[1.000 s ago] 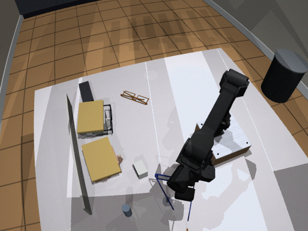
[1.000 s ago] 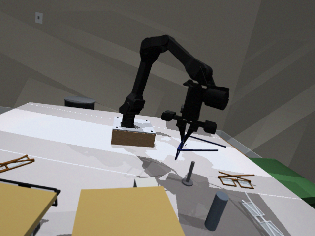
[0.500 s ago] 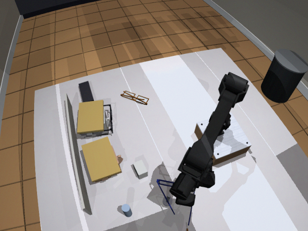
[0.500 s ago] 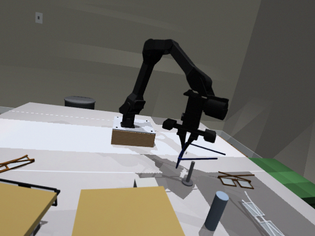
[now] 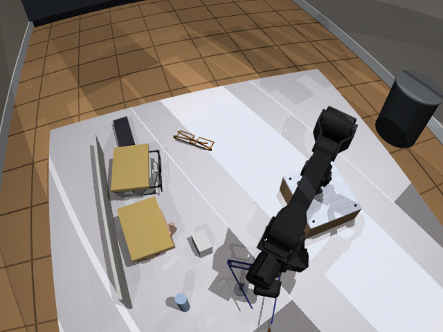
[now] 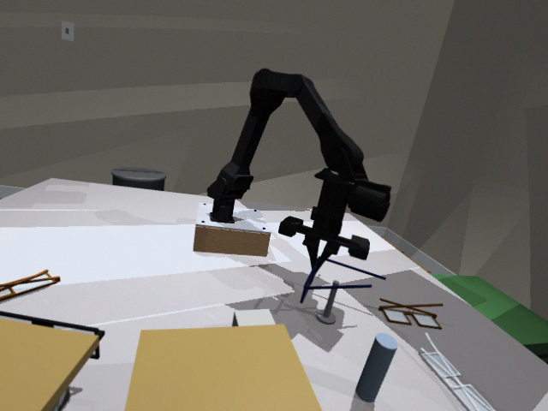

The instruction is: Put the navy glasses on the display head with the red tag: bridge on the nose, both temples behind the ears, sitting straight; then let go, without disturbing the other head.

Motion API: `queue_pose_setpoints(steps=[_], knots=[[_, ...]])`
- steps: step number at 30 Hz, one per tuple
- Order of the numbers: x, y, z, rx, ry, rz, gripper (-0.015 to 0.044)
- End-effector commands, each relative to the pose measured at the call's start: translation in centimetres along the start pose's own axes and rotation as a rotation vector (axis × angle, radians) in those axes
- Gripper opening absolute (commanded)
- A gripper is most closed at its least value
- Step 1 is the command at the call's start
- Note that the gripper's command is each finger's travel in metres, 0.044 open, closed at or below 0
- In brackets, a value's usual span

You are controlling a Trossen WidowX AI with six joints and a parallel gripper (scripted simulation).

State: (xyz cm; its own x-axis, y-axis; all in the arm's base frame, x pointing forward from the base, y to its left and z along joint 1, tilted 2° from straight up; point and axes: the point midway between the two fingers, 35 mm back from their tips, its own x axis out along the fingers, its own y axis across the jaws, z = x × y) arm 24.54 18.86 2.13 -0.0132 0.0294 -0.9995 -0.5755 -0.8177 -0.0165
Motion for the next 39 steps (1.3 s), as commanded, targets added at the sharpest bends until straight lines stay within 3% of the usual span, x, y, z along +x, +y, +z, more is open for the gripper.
queue_pose_setpoints(steps=[1, 39], knots=[[0.0, 0.3, 0.4, 0.005, -0.002, -0.003, 0.0], [0.1, 1.6, 2.6, 0.005, -0.003, -0.002, 0.0]])
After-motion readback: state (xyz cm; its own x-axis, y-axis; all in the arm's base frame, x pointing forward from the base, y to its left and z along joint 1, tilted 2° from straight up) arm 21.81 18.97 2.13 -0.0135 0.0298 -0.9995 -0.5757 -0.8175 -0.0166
